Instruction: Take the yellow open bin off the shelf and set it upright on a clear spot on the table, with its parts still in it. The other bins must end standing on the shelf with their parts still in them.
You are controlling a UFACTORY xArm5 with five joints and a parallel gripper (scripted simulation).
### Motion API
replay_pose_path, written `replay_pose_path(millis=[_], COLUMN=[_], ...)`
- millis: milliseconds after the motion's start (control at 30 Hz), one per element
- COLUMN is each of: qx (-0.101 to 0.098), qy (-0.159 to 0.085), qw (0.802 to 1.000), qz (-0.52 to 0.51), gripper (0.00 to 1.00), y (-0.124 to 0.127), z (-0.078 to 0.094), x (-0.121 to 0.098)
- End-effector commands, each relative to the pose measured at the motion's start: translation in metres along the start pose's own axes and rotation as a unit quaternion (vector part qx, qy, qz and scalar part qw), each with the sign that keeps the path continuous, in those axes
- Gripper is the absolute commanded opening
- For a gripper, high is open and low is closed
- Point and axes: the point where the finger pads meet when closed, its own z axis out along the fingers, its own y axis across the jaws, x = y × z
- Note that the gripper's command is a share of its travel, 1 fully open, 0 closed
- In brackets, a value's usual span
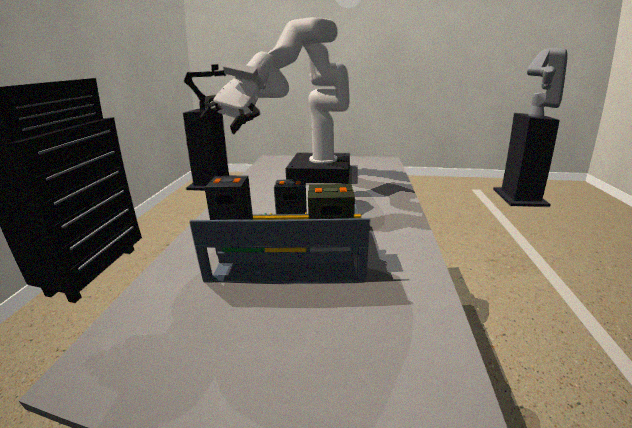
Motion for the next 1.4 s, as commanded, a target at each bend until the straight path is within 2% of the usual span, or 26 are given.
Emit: replay_pose_path(millis=[0,67,1067,1367], qx=[0.026,0.026,0.026,0.026], qy=[0.012,0.012,0.011,0.011], qw=[1.0,1.0,1.0,1.0], qz=[0.0,0.0,0.0,0.0], gripper=[1.0,1.0,1.0,1.0], y=[0.004,0.004,0.024,0.024], z=[-0.011,-0.011,-0.072,-0.074], x=[-0.006,-0.006,-0.057,-0.059])
